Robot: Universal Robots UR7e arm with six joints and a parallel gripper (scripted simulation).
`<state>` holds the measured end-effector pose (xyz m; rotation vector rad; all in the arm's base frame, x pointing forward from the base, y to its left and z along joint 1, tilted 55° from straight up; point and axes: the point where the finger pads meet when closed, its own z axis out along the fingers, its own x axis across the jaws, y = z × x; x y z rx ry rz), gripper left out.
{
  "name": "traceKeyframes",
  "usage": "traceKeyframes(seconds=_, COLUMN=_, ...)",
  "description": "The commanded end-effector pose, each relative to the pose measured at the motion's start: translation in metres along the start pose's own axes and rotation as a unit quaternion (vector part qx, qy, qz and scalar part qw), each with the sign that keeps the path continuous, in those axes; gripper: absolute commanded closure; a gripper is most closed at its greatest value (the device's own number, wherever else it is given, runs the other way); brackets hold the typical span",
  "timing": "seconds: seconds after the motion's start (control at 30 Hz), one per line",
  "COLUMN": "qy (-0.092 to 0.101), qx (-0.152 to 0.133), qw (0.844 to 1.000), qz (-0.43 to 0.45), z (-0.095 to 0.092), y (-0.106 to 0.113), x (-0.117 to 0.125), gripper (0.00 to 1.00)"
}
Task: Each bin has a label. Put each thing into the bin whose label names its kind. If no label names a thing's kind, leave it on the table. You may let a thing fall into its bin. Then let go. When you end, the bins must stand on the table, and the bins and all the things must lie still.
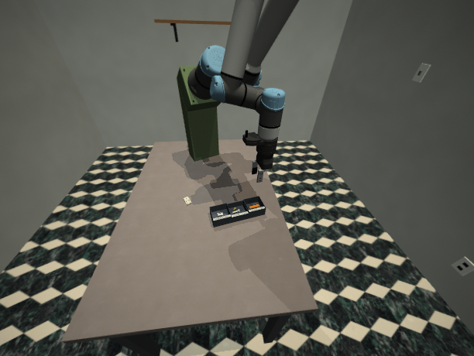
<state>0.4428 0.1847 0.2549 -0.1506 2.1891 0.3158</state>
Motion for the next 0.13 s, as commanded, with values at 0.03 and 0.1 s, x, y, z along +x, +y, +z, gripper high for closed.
traceKeyframes(seconds=0.03, qy=-0.001, qx=0.000, qw=1.000, qz=0.000, z=-0.0003, y=0.0002, x=-0.0003, gripper=0.00)
traceKeyframes(seconds=0.1, qy=-0.001, qx=0.000, qw=1.000, qz=0.000, z=-0.0003, y=0.0002, x=-0.0003, gripper=0.00)
